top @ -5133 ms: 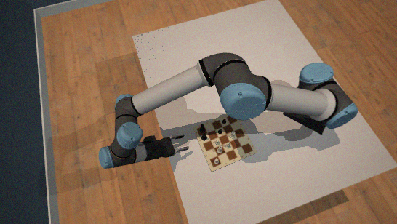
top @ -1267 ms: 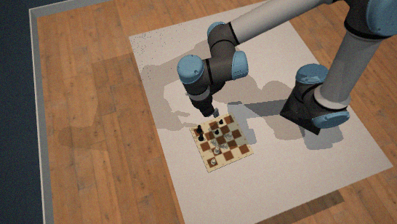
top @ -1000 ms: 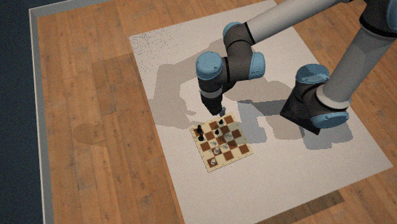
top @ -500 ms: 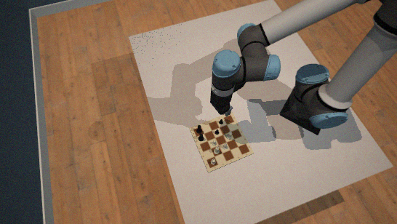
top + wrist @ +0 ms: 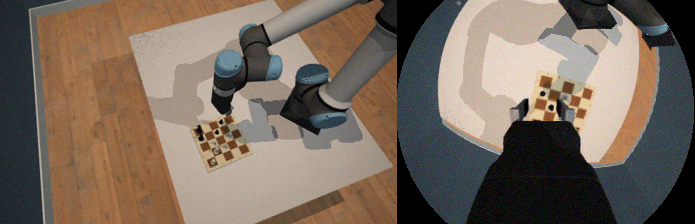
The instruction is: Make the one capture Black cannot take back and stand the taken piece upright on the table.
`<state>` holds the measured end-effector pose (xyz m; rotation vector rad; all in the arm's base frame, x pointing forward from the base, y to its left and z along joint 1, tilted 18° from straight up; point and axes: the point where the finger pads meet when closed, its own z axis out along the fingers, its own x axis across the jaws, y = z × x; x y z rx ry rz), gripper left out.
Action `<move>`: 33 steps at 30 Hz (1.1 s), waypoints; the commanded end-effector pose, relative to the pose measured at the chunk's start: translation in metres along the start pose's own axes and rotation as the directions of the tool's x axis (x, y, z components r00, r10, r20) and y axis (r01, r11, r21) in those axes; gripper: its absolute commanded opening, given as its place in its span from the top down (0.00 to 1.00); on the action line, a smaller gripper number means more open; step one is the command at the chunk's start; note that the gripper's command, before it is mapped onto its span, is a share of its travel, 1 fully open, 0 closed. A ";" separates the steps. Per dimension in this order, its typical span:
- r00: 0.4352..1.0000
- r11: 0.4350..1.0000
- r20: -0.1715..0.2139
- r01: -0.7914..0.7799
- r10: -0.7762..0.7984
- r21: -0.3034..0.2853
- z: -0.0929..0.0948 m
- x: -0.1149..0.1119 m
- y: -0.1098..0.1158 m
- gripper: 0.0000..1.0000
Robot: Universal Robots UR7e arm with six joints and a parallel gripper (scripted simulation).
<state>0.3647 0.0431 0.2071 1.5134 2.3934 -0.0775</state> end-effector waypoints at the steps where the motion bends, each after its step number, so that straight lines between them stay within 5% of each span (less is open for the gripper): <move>1: 1.000 1.000 0.001 0.000 0.000 -0.001 0.000 0.000 0.000 0.00; 17: 1.000 1.000 0.001 -0.030 0.030 -0.001 0.000 0.000 0.000 0.00; 33: 0.975 0.975 0.000 -0.221 0.221 -0.001 0.003 0.005 -0.003 0.00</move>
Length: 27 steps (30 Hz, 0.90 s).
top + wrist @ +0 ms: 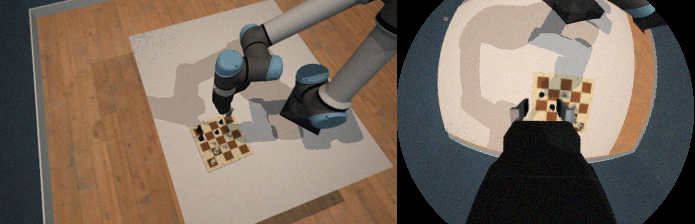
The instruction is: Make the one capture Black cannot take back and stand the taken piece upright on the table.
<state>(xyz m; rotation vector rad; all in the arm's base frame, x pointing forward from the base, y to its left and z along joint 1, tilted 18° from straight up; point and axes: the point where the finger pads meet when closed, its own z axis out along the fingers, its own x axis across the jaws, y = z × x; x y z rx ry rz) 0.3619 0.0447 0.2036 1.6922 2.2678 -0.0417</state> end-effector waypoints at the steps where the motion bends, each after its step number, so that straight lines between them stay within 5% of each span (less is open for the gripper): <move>1: 0.996 0.996 0.001 -0.090 0.090 -0.001 0.001 0.002 -0.001 0.00; 14: 0.918 0.918 0.001 -0.396 0.396 -0.001 0.006 0.008 -0.004 0.00; 27: 0.634 0.634 0.000 -0.773 0.773 -0.001 0.013 0.015 -0.005 0.00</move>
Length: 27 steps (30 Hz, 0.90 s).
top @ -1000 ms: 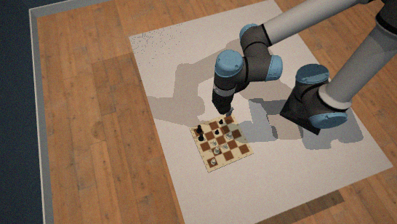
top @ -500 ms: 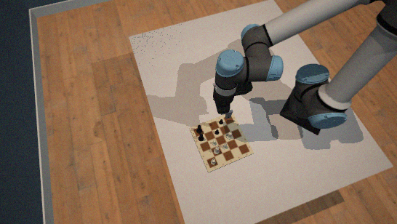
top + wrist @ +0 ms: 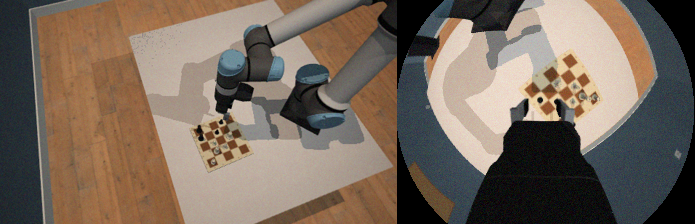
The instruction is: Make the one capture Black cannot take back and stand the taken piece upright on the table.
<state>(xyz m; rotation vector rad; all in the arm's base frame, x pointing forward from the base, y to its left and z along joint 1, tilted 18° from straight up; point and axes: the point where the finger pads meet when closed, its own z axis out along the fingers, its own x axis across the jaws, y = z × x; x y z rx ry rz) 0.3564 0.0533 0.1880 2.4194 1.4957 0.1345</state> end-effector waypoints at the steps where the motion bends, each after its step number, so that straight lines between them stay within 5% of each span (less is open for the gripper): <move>1: 0.991 0.992 0.009 -0.130 0.130 -0.004 0.002 0.001 -0.001 0.00; 7: 0.920 0.920 0.007 -0.391 0.391 -0.006 0.006 0.004 -0.002 0.00; 16: 0.680 0.680 0.004 -0.733 0.733 -0.009 0.012 0.007 0.000 0.00; 18: 0.680 0.680 0.004 -0.733 0.733 -0.009 0.012 0.007 0.000 0.00; 27: 0.334 0.334 0.000 -0.943 0.943 -0.009 0.018 0.007 0.005 0.00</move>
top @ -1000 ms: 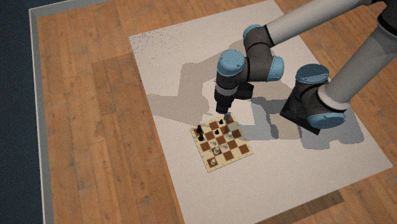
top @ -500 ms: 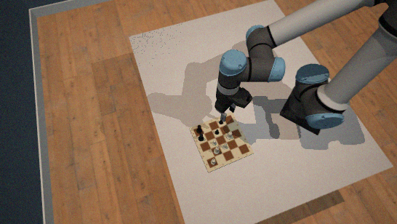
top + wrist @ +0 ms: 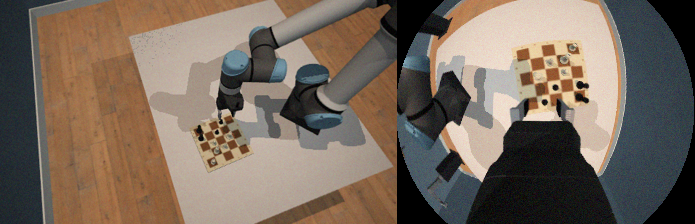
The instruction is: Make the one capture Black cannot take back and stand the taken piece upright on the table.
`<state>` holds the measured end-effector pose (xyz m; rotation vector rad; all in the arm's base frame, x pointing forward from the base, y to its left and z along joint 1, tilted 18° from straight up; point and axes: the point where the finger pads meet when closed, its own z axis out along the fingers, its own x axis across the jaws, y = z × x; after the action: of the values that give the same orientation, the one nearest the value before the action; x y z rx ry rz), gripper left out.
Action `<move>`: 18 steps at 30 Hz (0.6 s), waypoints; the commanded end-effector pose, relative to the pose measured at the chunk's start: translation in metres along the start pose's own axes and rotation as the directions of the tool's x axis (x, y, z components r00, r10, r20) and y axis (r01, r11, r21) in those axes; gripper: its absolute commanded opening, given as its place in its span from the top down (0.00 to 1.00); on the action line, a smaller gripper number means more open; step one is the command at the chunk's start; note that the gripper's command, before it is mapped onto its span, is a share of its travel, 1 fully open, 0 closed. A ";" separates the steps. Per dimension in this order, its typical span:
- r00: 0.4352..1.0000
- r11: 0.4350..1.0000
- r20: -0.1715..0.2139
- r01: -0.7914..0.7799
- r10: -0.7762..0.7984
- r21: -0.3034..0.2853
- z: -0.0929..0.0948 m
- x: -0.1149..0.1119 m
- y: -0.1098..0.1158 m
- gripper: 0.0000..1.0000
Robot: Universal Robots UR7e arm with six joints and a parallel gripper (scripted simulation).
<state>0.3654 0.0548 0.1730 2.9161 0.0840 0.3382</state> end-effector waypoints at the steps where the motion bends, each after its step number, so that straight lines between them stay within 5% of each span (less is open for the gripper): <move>1: 0.975 0.975 0.001 -0.222 0.222 -0.012 0.003 0.002 0.002 0.00; 8: 0.910 0.910 -0.002 -0.415 0.415 -0.012 0.006 0.004 0.005 0.00; 18: 0.715 0.715 -0.006 -0.699 0.699 -0.010 0.011 0.006 0.011 0.00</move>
<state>0.3724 0.0446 0.1668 2.8589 -0.8618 0.4265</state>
